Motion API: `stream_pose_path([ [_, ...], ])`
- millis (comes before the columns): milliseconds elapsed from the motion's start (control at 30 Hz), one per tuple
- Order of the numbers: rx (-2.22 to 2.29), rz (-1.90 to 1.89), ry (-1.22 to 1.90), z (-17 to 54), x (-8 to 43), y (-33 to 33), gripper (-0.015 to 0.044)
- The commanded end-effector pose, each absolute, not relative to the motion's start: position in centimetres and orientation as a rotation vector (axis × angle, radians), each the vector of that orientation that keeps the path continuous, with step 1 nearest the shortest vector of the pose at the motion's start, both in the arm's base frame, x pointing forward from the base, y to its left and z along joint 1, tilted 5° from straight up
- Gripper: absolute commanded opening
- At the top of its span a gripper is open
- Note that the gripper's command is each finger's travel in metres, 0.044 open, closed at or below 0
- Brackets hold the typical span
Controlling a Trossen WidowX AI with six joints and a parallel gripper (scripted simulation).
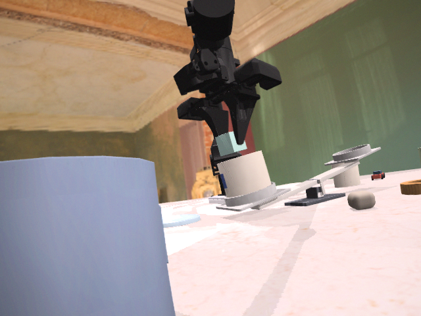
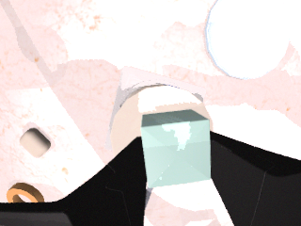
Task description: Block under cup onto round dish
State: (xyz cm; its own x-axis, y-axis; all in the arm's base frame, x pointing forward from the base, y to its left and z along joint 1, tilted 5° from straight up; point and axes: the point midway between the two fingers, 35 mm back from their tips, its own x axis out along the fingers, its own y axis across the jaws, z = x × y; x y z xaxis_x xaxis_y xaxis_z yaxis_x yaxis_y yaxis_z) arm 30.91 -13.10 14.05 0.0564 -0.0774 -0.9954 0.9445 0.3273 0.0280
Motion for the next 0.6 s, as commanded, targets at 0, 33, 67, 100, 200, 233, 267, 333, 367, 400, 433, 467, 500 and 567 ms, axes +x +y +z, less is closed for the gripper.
stream_pose_path([
  [0, 0.928, -0.98, 1.249, 13.6, 29.5, -15.5, 0.0],
  [33, 0.924, -0.981, 1.25, 13.4, 29.0, -16.2, 0.0],
  [67, 0.92, -0.982, 1.252, 13.2, 28.5, -16.9, 0.0],
  [100, 0.915, -0.983, 1.254, 13.0, 28.0, -17.5, 0.0],
  [200, 0.902, -0.986, 1.26, 12.5, 26.4, -19.5, 0.0],
  [233, 0.898, -0.988, 1.262, 12.3, 25.8, -20.1, 0.0],
  [267, 0.894, -0.989, 1.264, 12.1, 25.2, -20.7, 0.0],
  [333, 0.886, -0.991, 1.27, 11.7, 24.0, -21.8, 0.0],
  [367, 0.882, -0.991, 1.272, 11.5, 23.5, -22.2, 0.0],
  [400, 0.88, -0.992, 1.273, 11.4, 23.2, -22.5, 0.0],
  [433, 0.88, -0.992, 1.273, 11.4, 23.1, -22.5, 0.0],
  [467, 0.88, -0.992, 1.273, 11.4, 23.1, -22.5, 0.0],
  [500, 0.88, -0.992, 1.273, 11.3, 23.1, -22.6, 0.0],
  [567, 0.88, -0.992, 1.273, 10.9, 23.1, -22.6, 0.0],
])
